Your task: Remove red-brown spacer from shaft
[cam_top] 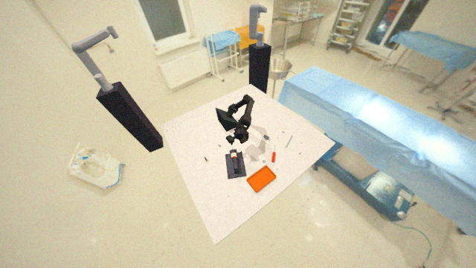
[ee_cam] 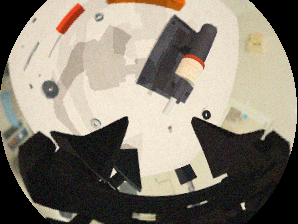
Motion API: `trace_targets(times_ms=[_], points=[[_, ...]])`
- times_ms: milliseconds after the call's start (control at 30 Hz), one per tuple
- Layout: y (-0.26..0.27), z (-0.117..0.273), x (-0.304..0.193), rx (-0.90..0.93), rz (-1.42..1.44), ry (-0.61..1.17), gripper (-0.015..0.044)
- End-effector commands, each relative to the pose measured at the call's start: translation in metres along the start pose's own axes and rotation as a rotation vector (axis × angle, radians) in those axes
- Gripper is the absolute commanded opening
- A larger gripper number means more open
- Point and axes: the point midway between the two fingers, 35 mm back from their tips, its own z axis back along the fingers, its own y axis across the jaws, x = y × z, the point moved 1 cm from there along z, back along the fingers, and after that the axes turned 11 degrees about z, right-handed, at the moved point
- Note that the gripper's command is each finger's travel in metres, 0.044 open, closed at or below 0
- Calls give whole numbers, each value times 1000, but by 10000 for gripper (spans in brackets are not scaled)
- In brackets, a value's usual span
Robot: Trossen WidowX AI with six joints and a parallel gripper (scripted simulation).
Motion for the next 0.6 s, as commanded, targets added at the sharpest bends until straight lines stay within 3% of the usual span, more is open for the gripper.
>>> trace_targets(times_ms=[0, 567], points=[[-31, -28, -10, 195, -409, -48, 440], [-38, -34, -14, 225, -470, -52, 440]])
